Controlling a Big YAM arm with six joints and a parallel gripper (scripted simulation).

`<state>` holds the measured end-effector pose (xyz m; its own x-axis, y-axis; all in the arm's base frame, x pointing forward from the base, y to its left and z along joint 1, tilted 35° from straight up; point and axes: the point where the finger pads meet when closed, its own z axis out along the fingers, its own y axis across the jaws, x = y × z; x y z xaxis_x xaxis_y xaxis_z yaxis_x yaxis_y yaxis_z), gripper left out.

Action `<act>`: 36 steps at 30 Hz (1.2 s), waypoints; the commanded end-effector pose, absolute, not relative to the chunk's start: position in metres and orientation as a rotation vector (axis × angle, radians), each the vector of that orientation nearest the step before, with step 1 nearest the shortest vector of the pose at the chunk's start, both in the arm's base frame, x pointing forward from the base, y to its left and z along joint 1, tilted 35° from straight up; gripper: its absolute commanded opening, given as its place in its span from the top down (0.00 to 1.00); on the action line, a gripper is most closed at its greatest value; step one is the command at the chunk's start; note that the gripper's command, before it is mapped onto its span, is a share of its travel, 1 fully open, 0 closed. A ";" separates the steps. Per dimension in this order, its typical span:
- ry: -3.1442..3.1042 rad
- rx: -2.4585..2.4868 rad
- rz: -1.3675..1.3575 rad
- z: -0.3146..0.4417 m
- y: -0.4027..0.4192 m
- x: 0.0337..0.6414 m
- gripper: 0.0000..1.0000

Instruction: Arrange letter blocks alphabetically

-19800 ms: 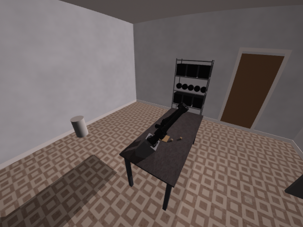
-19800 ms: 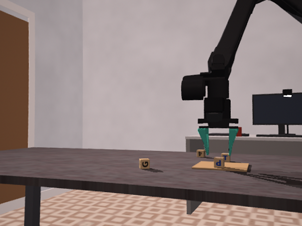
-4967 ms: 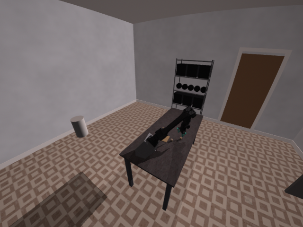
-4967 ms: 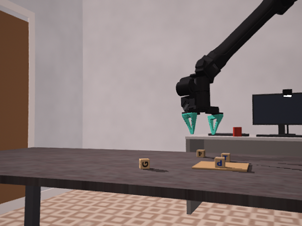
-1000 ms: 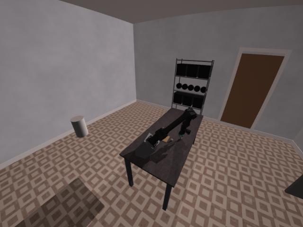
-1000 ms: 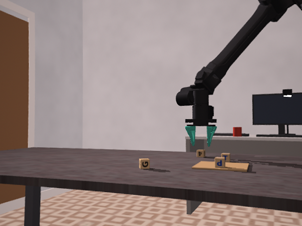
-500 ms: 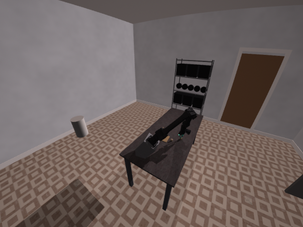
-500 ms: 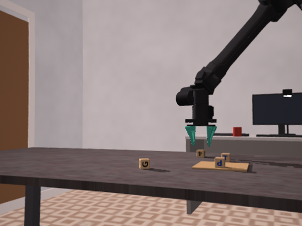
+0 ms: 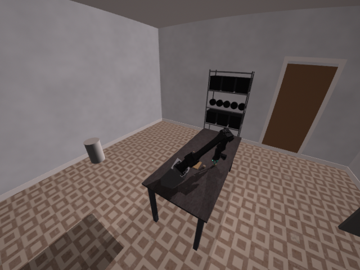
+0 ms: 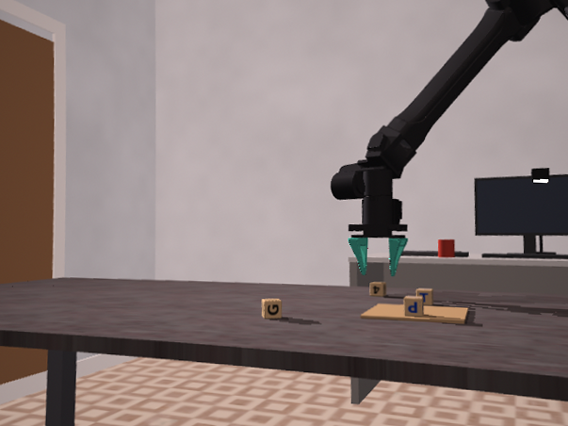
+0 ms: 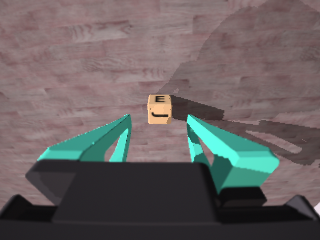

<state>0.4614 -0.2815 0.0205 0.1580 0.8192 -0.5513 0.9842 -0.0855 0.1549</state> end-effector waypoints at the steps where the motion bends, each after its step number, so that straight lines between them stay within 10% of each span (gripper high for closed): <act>1: 1.700 1.947 -0.439 0.020 -0.289 0.471 0.42; 36: 1.716 1.953 -0.448 0.009 -0.276 0.463 0.42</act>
<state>0.4626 -0.2811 0.0207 0.1594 0.8185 -0.5519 0.9837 -0.0843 0.1590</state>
